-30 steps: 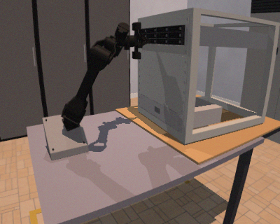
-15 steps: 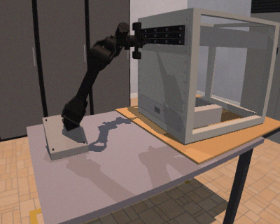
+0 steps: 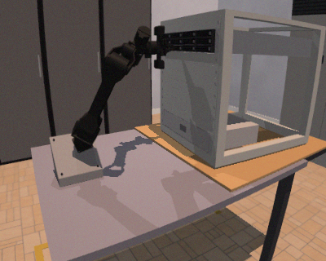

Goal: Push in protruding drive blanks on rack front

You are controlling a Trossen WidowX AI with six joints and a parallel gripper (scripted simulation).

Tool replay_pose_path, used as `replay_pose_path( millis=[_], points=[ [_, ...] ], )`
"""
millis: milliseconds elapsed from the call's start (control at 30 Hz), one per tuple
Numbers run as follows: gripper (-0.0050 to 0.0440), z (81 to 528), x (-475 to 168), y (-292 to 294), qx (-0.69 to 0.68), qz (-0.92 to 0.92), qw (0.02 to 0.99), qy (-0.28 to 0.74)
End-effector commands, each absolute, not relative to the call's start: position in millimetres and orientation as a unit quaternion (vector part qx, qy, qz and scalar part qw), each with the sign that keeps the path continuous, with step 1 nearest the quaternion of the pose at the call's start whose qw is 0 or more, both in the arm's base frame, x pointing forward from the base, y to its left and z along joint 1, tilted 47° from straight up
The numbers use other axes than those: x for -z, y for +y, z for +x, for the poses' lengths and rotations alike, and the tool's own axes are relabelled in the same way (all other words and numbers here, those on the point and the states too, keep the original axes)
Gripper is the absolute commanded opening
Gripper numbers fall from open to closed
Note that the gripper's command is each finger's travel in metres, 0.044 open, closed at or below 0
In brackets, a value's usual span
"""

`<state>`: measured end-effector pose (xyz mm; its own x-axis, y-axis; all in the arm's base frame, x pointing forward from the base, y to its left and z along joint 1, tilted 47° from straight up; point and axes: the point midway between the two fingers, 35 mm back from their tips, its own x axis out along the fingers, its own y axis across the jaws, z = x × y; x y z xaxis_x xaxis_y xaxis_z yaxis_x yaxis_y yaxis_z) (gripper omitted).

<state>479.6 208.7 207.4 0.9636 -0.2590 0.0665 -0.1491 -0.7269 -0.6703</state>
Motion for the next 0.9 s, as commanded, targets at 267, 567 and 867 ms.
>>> replay_pose_path(
  millis=[267, 567, 867],
  points=[
    [-0.0050, 433.1, -210.8, 222.8, 0.085, -0.923, 0.360, 0.107],
    [-0.0050, 425.1, -211.1, 224.6, 0.085, -0.923, 0.360, 0.107],
    [-0.0050, 417.7, -242.9, 215.7, 0.085, -0.923, 0.360, 0.107]
  ],
)
